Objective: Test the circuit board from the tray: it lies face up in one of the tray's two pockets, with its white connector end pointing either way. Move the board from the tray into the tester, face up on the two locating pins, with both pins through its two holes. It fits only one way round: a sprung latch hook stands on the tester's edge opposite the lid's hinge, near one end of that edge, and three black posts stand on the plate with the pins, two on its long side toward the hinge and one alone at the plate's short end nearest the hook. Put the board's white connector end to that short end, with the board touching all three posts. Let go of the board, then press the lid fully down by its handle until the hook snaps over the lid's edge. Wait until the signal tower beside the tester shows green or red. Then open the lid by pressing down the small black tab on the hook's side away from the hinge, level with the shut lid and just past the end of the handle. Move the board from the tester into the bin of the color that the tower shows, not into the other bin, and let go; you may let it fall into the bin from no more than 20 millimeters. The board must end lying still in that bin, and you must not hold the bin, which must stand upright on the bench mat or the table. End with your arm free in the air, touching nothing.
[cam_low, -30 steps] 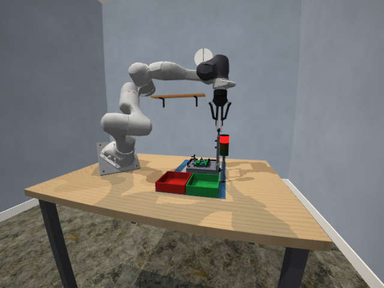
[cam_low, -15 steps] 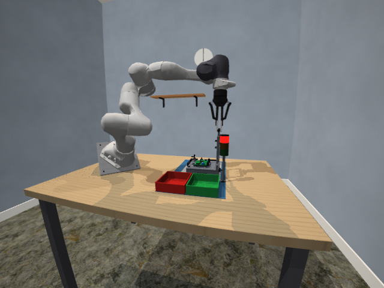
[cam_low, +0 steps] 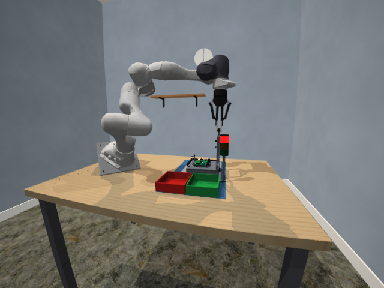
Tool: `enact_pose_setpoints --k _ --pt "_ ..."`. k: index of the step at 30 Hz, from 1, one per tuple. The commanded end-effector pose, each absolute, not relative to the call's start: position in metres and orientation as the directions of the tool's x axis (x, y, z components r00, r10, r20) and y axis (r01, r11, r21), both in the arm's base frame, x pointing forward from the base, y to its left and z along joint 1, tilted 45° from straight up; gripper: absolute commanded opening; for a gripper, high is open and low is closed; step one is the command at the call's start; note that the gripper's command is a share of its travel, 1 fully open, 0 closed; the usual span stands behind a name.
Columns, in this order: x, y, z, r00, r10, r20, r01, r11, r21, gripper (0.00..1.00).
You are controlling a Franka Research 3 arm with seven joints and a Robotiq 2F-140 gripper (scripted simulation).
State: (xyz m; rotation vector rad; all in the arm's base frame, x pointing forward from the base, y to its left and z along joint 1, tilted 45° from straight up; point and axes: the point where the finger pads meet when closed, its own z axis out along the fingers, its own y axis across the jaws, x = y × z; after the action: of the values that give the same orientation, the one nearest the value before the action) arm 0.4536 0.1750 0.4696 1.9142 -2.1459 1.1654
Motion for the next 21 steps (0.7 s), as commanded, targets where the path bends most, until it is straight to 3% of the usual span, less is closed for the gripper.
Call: enact_pose_setpoints --k 1,16,17,21 --pt "0.4597 0.1769 0.4728 -0.238 -0.84 0.488 -0.859 -0.052 -0.509 0.0" --pt "0.4597 0.1769 0.4728 -0.238 -0.84 0.488 -0.859 -0.052 -0.509 0.0" --pt "0.4597 0.1769 0.4728 -0.238 -0.84 0.488 -0.859 -0.052 -0.509 0.16" --pt "0.4597 0.1769 0.4728 -0.238 -0.84 0.488 -0.859 -0.052 -0.509 0.16"
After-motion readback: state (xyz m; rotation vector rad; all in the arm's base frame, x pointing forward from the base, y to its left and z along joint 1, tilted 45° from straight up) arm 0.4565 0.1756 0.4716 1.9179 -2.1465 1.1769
